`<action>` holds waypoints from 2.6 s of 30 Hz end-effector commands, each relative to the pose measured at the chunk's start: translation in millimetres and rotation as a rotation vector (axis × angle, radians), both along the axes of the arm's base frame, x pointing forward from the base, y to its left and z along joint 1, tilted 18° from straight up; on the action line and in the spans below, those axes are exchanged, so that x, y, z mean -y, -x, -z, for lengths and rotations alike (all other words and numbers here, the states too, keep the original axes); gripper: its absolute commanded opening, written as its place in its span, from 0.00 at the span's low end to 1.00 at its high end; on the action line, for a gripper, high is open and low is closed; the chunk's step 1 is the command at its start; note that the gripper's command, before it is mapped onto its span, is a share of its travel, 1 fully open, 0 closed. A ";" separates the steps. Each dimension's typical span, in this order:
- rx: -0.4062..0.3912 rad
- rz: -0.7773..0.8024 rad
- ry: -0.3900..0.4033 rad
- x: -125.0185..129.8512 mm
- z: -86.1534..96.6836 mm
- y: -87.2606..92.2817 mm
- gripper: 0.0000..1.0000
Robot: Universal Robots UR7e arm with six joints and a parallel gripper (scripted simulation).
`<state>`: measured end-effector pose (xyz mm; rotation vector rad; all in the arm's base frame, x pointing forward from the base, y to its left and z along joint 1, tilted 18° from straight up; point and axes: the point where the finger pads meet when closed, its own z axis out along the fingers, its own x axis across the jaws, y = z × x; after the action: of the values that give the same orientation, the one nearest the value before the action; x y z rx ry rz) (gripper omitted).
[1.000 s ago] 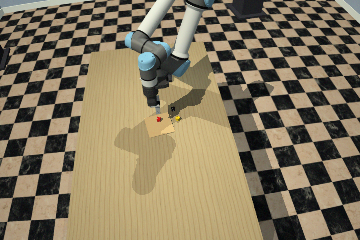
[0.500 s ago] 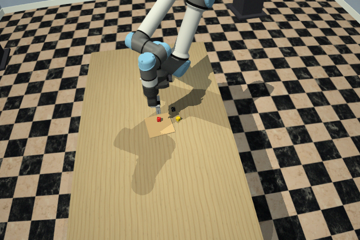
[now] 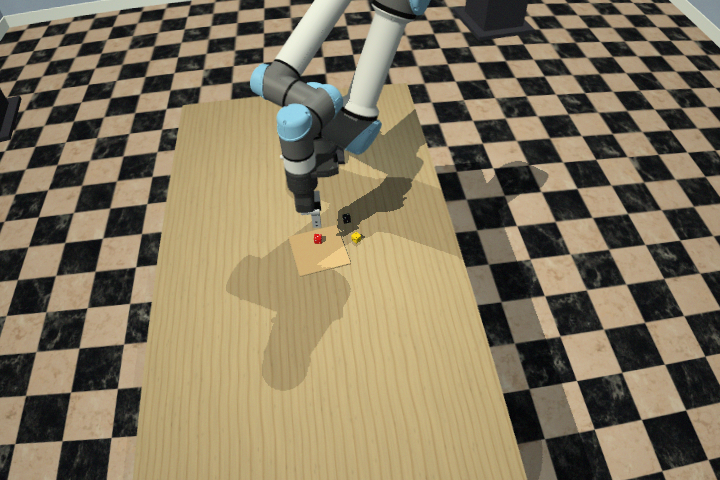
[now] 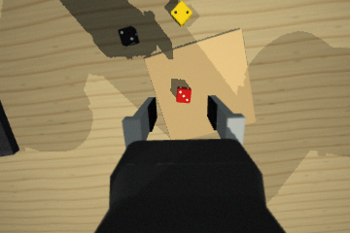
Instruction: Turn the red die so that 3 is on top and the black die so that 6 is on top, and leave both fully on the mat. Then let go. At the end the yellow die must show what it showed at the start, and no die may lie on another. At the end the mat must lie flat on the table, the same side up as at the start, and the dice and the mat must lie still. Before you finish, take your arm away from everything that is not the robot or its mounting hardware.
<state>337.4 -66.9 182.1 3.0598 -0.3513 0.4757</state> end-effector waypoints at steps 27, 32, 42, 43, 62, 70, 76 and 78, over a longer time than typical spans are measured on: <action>0.038 0.588 -0.181 -49.4 10.6 13.1 1.00; 0.045 0.697 -0.215 -56.5 13.6 16.8 1.00; 0.059 0.905 -0.281 -68.8 20.3 24.9 1.00; 0.061 0.937 -0.291 -70.6 21.4 26.3 1.00; 0.084 1.275 -0.397 -86.5 34.4 42.6 1.00; 0.086 1.307 -0.408 -87.8 35.7 44.3 1.00; 0.086 1.307 -0.408 -87.8 35.7 44.3 0.70; 0.086 1.307 -0.408 -87.8 35.7 44.3 0.70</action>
<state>294.3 19.9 148.5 2.2937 -2.3570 0.4315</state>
